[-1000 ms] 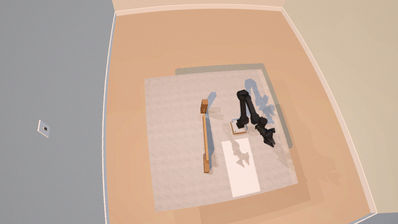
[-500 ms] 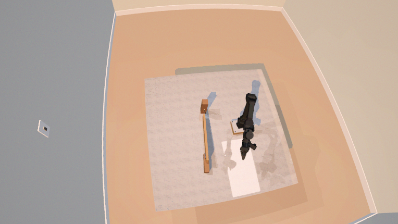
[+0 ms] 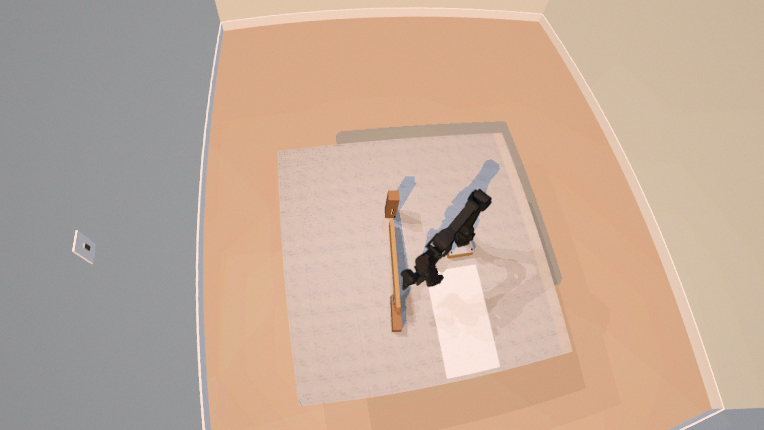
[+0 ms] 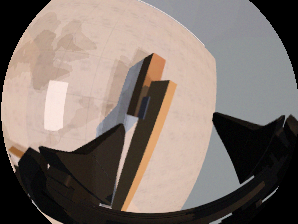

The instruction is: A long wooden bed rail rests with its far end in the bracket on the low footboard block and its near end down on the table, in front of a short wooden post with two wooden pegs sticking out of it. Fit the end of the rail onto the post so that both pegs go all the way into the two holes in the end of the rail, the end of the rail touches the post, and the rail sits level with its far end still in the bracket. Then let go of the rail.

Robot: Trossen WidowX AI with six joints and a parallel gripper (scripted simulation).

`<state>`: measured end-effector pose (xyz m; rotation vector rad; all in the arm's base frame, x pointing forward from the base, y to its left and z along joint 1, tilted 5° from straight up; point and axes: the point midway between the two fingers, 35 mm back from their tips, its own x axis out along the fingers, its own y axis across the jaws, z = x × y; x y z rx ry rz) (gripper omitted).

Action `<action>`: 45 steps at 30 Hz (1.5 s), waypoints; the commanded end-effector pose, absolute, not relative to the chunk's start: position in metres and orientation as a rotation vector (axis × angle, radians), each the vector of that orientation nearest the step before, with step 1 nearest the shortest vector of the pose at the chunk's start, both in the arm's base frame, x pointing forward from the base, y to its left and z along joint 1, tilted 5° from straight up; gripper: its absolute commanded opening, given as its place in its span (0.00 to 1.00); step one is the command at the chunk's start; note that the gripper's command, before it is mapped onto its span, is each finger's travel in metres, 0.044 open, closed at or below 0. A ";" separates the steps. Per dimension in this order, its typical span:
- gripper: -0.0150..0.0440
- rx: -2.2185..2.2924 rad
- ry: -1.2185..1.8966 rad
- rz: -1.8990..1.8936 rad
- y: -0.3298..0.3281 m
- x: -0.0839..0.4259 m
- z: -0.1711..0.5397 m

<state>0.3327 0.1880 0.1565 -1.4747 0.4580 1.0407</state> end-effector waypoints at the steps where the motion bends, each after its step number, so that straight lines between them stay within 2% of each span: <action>1: 1.00 -1.390 0.715 0.978 0.123 0.355 0.140; 7: 1.00 -1.288 1.009 0.947 0.044 0.359 0.120; 14: 1.00 -1.098 1.351 0.960 -0.056 0.333 0.103; 45: 1.00 -1.091 1.360 0.961 -0.064 0.334 0.065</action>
